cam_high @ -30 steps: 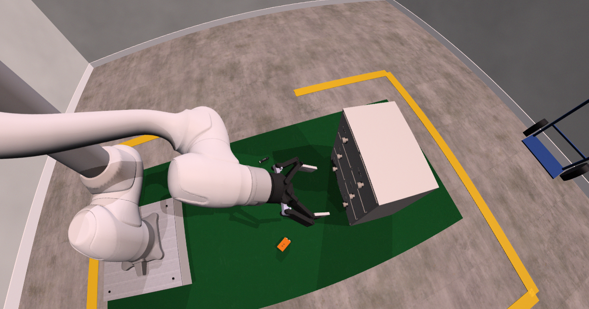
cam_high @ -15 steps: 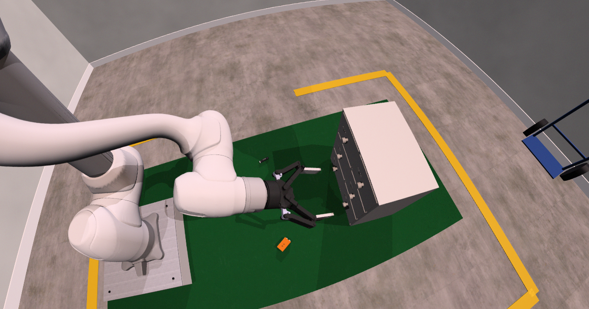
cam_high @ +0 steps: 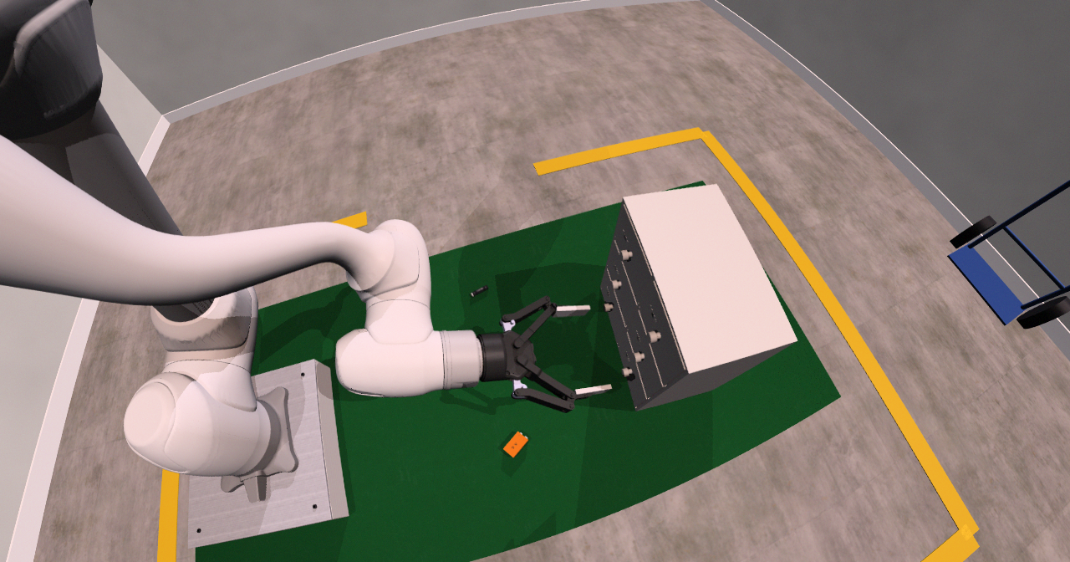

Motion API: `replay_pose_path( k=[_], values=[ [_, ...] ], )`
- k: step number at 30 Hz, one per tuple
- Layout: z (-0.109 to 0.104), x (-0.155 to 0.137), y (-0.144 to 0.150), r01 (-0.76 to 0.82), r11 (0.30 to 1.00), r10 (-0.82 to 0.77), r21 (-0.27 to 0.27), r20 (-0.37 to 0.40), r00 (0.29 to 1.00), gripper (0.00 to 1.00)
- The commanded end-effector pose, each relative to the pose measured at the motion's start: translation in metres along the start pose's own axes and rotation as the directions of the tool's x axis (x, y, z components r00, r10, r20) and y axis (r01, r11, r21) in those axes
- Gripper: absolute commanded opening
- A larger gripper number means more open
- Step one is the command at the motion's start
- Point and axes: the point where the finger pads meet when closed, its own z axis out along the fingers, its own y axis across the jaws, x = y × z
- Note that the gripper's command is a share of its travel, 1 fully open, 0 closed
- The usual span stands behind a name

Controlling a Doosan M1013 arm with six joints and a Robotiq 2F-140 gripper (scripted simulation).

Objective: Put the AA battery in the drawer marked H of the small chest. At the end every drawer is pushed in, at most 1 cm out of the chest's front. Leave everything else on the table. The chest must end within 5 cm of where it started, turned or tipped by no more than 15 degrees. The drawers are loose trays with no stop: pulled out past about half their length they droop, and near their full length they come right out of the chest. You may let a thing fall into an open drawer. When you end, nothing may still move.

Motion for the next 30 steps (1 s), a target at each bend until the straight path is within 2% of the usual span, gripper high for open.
replay_pose_path(
  k=[1,13,30],
  values=[
    [0.004,-0.002,0.0,0.0,1.0,0.0,0.0,-0.042,0.999,1.0],
    [0.013,-0.005,0.0,0.0,1.0,0.0,0.0,-0.131,0.991,1.0],
    [0.016,-0.007,0.0,0.0,1.0,0.0,0.0,-0.165,0.986,1.0]
  ],
)
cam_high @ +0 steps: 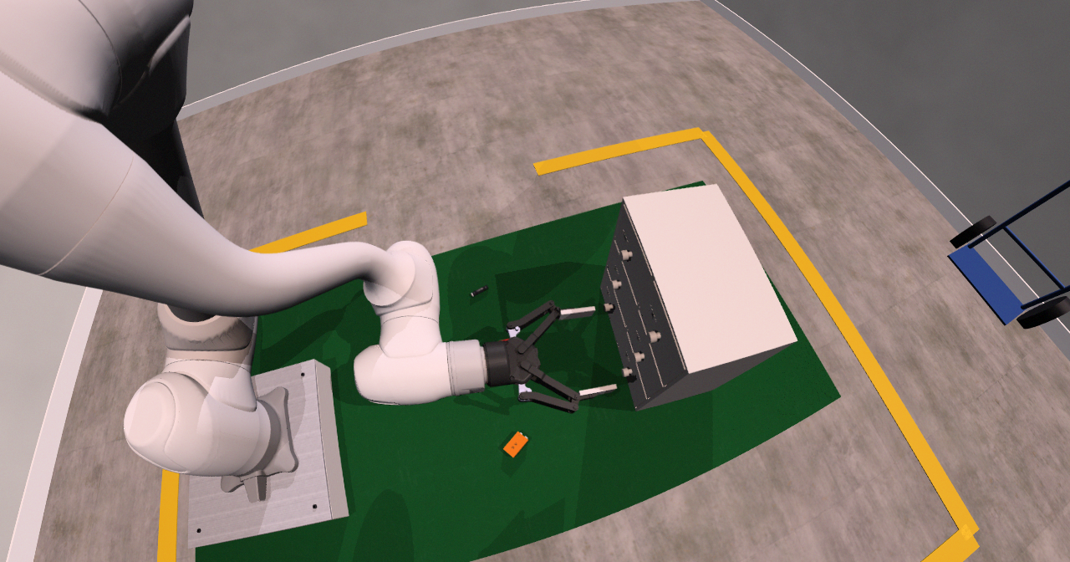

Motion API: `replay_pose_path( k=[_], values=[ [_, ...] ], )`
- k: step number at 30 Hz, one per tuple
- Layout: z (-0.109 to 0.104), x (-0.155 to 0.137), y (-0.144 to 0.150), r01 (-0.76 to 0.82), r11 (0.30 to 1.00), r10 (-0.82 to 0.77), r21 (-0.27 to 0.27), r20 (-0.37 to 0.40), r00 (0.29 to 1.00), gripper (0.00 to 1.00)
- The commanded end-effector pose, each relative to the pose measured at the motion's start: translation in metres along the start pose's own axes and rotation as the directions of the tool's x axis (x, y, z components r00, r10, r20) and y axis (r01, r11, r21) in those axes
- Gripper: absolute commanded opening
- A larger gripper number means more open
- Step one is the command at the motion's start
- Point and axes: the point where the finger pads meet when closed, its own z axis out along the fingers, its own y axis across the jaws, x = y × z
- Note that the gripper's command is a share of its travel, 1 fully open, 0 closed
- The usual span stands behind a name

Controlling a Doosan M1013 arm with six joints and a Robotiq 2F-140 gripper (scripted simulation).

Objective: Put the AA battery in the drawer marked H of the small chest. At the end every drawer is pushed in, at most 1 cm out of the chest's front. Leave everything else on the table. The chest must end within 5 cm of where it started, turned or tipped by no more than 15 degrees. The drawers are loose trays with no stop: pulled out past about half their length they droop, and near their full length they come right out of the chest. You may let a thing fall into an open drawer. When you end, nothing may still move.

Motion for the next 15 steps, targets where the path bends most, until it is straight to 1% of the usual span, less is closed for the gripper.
replay_pose_path(
  k=[1,10,15],
  values=[
    [0.0001,0.0,0.0,0.0,1.0,0.0,0.0,-0.002,1.0,1.0],
    [0.0003,-0.0006,0.0,0.0,1.0,0.0,0.0,-0.003,1.0,1.0],
    [0.0017,-0.0086,0.0,0.0,1.0,0.0,0.0,-0.003,1.0,1.0]
  ],
)
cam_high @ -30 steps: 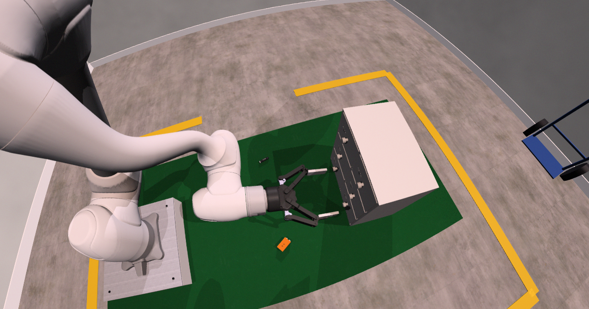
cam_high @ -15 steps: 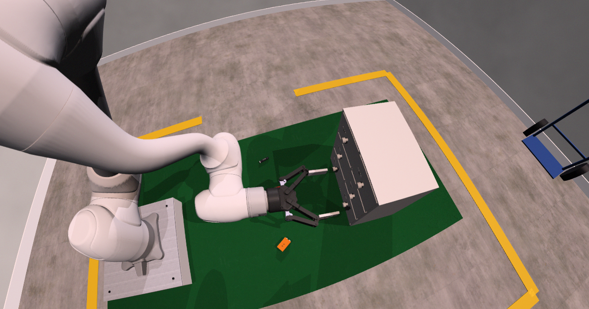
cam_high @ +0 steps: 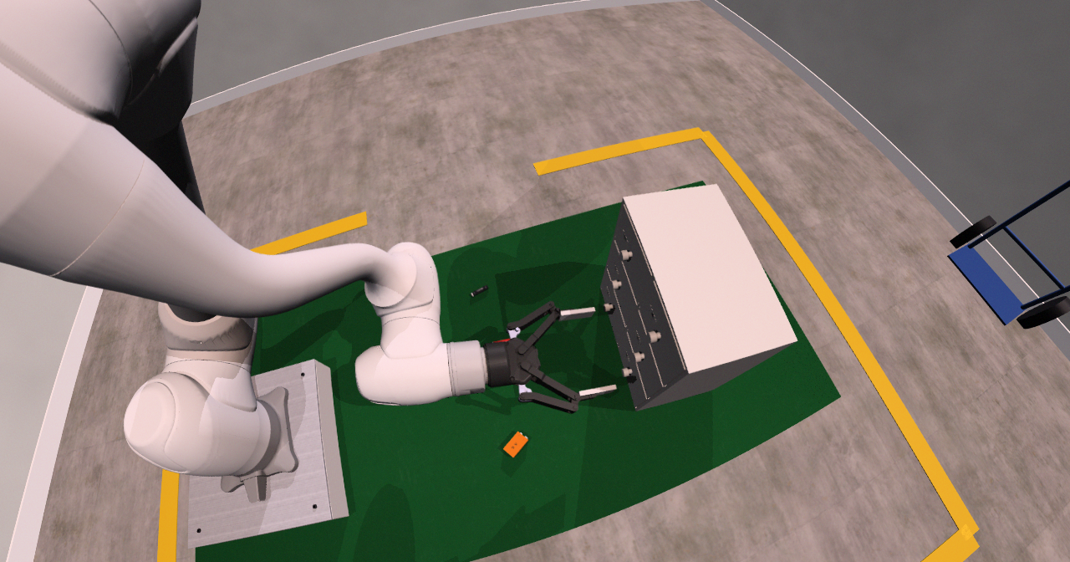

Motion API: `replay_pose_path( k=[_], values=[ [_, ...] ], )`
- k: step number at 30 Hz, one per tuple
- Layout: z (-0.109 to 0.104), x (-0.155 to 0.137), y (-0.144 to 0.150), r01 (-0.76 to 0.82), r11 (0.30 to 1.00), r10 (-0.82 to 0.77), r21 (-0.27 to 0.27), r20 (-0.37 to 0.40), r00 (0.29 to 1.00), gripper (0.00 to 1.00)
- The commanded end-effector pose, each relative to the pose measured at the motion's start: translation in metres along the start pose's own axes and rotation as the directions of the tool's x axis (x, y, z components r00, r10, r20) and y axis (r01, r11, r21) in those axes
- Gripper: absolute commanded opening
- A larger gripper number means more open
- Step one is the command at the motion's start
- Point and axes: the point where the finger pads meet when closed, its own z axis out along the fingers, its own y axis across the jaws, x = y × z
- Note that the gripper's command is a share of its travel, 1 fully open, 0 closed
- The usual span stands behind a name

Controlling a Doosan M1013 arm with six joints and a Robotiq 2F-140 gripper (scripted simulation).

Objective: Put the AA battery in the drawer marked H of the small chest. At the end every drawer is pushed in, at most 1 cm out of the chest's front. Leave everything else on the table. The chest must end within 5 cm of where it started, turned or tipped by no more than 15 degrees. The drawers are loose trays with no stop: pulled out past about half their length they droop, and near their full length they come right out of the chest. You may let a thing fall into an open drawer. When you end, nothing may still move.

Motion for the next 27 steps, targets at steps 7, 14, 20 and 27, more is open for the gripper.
replay_pose_path(
  k=[7,14,20,27],
  values=[
    [0.004,-0.024,0.0,0.0,1.0,0.0,0.0,0.0,1.0,1.0],
    [0.01,-0.058,0.0,0.0,1.0,0.0,0.0,0.0,1.0,1.0],
    [0.014,-0.077,0.0,0.0,1.0,0.0,0.0,0.0,1.0,1.0],
    [0.015,-0.085,0.0,0.0,1.0,0.0,0.0,0.0,1.0,1.0]
  ],
)
